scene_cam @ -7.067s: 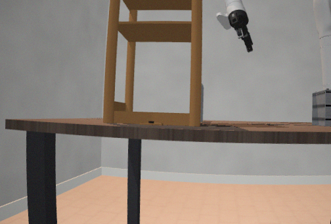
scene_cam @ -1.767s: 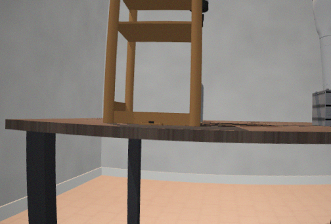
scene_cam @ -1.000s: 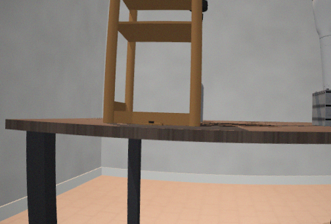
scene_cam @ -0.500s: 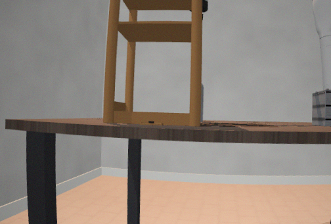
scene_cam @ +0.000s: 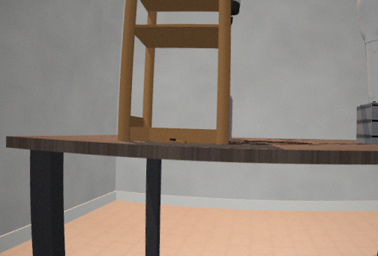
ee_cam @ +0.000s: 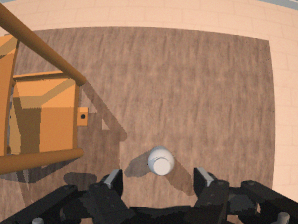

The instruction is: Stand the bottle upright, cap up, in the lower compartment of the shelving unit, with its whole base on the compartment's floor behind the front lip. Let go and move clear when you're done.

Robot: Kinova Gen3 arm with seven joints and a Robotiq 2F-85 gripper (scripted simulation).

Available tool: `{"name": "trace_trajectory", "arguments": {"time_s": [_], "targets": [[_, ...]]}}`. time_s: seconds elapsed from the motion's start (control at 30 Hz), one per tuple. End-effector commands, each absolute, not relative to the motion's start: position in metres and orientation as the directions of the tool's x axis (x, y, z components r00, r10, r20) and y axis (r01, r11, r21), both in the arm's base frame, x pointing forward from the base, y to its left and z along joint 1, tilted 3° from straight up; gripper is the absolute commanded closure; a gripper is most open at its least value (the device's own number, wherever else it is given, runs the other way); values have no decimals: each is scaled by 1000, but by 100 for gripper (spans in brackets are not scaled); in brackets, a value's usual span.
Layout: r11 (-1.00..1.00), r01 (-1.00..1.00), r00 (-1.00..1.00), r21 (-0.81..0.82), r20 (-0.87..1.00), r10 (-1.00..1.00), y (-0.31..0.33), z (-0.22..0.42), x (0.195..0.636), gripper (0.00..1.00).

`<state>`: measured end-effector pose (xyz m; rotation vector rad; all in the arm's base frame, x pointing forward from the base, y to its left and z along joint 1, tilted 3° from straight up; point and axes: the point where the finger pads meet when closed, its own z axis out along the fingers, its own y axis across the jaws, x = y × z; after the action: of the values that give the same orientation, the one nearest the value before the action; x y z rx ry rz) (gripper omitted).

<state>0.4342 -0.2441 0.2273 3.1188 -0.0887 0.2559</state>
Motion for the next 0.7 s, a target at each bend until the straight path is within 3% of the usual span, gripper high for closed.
{"name": "trace_trajectory", "arguments": {"time_s": [0.0, 0.67], "targets": [[-997, -70, 980, 15, 186, -66, -250, 228, 427, 30], [-997, -69, 903, 14, 427, -57, -250, 223, 428, 30]]}}
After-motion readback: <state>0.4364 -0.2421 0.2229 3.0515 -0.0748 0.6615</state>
